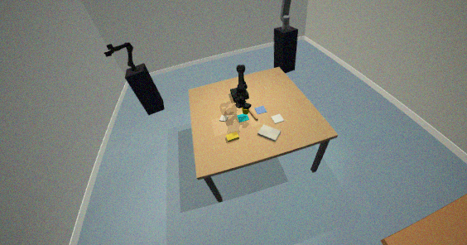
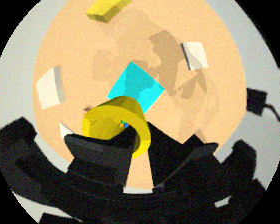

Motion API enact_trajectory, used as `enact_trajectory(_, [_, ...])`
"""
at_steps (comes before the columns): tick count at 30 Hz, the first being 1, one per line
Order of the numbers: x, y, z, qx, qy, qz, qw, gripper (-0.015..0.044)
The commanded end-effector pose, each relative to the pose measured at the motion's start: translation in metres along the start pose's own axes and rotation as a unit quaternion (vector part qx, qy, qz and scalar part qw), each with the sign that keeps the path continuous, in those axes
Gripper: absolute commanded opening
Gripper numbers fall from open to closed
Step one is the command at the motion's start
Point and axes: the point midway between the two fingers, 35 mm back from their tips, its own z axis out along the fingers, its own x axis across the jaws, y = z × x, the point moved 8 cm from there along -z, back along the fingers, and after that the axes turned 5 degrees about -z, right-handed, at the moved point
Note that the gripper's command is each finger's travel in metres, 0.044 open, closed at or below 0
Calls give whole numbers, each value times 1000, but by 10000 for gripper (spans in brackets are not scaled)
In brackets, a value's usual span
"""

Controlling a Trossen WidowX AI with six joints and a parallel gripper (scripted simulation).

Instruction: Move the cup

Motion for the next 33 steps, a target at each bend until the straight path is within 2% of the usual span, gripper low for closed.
enact_trajectory(1, [-4, 10, 0, -1, -2, -2, 1000, 0])
enact_trajectory(15, [-16, 33, 2, -1, -3, -2, 1000, 0])
enact_trajectory(33, [-17, 34, 35, -1, -3, -2, 1000, 0])
